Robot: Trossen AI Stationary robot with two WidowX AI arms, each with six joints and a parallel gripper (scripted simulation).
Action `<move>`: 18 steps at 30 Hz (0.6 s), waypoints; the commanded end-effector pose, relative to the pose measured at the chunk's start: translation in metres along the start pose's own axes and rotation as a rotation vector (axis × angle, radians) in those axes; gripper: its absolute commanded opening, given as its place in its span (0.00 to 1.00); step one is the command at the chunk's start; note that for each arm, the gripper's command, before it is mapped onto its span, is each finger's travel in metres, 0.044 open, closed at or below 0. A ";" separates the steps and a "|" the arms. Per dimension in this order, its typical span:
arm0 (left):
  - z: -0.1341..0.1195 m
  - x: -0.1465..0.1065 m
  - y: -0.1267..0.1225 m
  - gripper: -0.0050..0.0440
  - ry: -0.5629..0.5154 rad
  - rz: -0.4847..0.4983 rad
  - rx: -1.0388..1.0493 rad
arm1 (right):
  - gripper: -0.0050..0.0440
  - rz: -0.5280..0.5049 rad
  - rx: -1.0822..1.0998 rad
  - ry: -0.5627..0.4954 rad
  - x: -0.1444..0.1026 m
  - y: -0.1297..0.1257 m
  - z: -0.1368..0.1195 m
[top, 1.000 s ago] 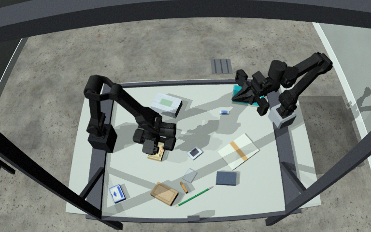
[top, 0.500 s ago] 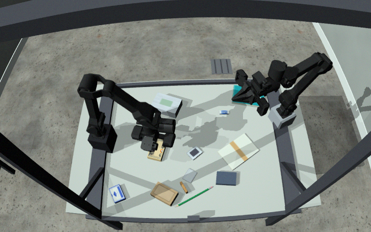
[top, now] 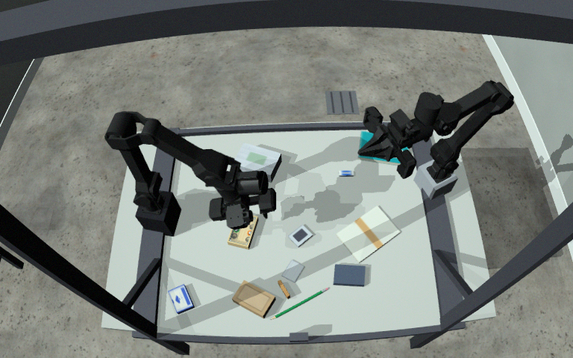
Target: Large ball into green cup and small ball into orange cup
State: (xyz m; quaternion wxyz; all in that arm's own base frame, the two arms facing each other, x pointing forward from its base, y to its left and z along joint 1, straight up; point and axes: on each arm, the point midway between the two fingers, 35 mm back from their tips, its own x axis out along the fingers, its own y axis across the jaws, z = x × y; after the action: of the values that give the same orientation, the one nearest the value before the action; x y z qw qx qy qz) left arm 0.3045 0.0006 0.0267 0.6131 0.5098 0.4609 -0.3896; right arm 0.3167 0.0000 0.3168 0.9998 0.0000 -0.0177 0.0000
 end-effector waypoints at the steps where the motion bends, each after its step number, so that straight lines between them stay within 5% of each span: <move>1: 0.004 -0.026 0.028 0.89 -0.033 0.190 -0.174 | 0.00 0.000 0.000 -0.031 -0.002 0.000 0.013; 6: 0.009 -0.055 0.050 0.89 -0.107 0.356 -0.357 | 0.00 0.000 0.000 -0.034 -0.002 0.000 0.014; 10: 0.009 -0.055 0.051 0.89 -0.112 0.360 -0.378 | 0.00 0.000 0.000 -0.019 -0.002 0.000 0.007; 18: 0.017 -0.122 0.083 0.89 -0.335 0.622 -0.656 | 0.00 0.000 0.000 -0.047 -0.003 0.000 0.019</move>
State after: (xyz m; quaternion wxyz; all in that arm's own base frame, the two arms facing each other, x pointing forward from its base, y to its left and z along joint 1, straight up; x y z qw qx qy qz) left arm 0.3476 0.0008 0.1293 0.8466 0.3791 0.3404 -0.1538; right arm 0.3165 0.0000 0.3187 0.9998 0.0000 -0.0199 0.0000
